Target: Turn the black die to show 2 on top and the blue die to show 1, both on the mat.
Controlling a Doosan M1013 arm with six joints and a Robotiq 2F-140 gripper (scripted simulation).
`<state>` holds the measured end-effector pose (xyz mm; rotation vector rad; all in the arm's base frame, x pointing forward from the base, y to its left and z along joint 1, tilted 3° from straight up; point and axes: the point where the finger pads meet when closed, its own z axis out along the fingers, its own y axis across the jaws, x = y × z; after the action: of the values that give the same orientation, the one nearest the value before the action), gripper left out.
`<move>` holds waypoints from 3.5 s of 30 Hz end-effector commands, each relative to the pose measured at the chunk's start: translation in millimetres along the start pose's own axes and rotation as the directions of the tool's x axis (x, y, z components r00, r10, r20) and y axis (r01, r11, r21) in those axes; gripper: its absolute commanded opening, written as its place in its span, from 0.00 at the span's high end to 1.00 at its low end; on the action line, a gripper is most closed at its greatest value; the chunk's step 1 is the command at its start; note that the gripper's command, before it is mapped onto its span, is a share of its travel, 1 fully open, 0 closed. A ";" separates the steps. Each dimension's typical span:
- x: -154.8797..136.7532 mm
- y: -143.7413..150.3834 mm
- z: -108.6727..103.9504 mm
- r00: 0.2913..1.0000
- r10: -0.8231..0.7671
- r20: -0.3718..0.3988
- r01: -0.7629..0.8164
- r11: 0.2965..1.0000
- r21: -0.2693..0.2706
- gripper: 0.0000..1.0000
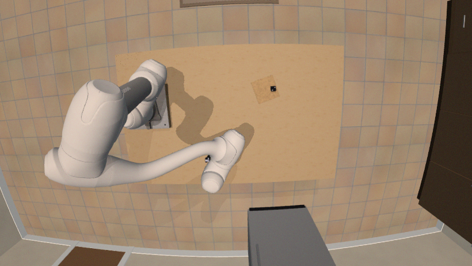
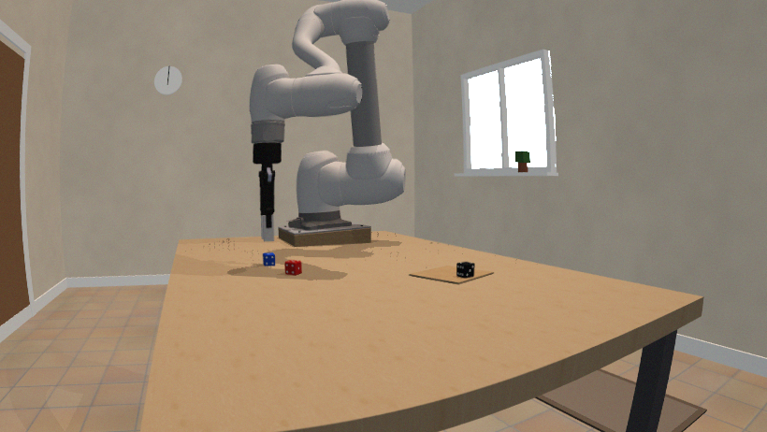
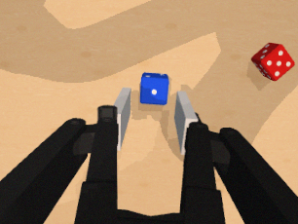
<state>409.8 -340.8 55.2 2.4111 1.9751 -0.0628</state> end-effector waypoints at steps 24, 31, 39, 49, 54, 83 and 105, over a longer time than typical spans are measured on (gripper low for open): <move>0.3 0.2 25.6 1.000 0.000 0.000 0.000 1.000 0.000 0.65; 0.3 0.2 26.3 1.000 0.000 0.000 0.000 1.000 0.000 0.65; 0.3 0.2 26.3 1.000 0.000 0.000 0.000 1.000 0.000 0.65; 0.3 0.2 26.3 1.000 0.000 0.000 0.000 1.000 0.000 0.65; 0.3 0.2 26.3 1.000 0.000 0.000 0.000 1.000 0.000 0.65; 0.3 0.2 42.6 1.000 0.000 0.000 0.000 1.000 0.000 0.65; 0.3 0.2 62.6 1.000 0.000 0.000 0.000 1.000 0.000 0.65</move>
<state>409.1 -343.4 -7.4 2.4110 1.9750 -0.0628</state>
